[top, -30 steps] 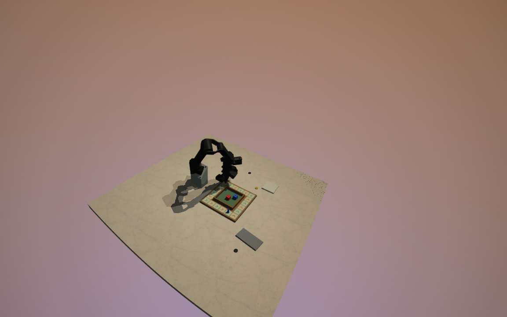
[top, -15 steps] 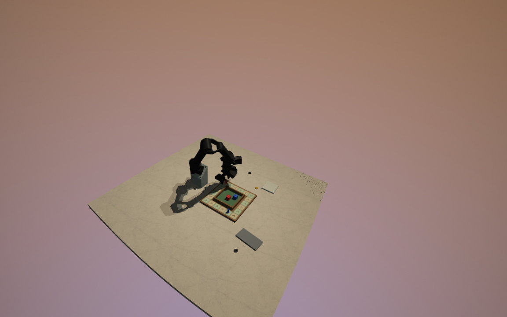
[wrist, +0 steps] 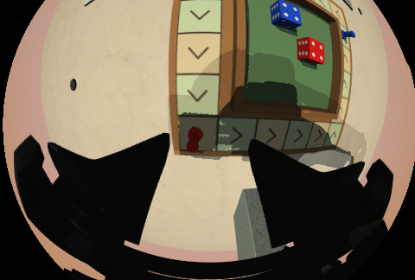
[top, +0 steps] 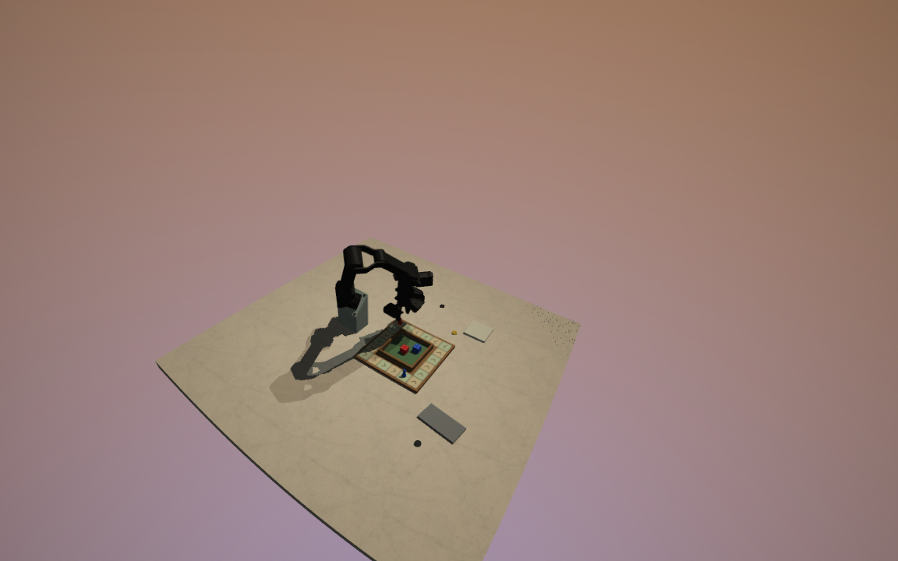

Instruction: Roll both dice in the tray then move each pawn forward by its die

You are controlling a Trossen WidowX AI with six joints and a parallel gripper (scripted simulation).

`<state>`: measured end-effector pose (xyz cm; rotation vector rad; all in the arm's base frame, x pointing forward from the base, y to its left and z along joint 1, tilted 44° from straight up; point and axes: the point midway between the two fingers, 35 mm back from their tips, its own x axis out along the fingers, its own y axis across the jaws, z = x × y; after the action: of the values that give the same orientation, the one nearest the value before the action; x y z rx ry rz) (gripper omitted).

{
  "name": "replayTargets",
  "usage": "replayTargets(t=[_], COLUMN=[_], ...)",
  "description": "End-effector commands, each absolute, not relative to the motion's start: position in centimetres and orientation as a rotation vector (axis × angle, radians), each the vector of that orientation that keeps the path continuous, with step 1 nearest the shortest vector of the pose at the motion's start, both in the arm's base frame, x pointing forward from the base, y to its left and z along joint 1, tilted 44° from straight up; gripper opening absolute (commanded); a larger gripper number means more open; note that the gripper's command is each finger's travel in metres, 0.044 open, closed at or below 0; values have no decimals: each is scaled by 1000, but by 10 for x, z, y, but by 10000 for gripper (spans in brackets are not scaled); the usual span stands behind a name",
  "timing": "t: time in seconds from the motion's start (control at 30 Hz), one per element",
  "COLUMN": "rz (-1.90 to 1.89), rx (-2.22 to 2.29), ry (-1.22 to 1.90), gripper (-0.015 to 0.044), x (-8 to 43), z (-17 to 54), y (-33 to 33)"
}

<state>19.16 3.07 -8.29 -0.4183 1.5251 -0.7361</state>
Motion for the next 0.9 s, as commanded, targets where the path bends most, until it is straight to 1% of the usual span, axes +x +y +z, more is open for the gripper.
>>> replayTargets(t=[0.0, 0.2, 0.37, 0.5, 0.87], rz=[-782, -918, -1053, -1140, -1144], rx=[-318, -157, -50, -2, -1], ry=[1472, 1364, 1261, 1202, 1200], gripper=[200, 200, 200, 200, 200], x=[231, 292, 319, 324, 321], z=[-63, -14, 36, 69, 58], y=[16, -37, -98, -139, -149])
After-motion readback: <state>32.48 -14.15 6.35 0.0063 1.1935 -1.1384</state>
